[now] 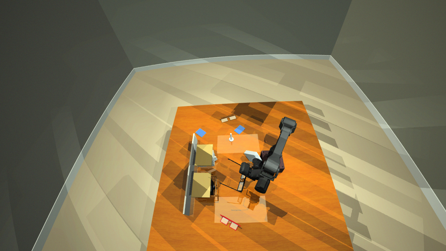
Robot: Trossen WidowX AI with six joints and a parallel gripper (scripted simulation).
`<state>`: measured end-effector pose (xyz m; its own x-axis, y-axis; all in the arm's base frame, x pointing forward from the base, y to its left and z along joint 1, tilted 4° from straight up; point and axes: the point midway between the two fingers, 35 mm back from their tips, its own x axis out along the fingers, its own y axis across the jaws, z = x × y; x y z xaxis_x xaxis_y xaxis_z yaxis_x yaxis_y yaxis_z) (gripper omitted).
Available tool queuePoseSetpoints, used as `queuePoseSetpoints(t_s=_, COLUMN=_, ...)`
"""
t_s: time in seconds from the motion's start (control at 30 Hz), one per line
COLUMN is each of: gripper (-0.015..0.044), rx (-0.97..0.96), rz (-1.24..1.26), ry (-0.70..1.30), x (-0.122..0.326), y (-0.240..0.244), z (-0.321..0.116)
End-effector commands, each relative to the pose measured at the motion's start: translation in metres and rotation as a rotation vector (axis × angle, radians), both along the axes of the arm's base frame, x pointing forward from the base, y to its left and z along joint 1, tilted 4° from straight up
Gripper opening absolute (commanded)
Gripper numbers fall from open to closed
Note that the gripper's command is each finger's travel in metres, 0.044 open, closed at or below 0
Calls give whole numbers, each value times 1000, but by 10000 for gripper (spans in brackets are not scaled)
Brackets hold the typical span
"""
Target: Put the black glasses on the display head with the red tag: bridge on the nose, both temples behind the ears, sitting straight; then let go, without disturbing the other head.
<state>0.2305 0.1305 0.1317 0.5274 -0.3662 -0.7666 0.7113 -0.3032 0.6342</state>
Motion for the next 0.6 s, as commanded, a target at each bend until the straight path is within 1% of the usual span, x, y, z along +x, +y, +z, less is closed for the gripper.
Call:
queuePoseSetpoints(t_s=0.0, gripper=0, rx=-20, rz=-1, ry=57, x=6, y=-11, z=-5)
queuePoseSetpoints(t_s=0.57, gripper=0, rx=-53, rz=6, ry=306, x=23, y=-69, z=-24)
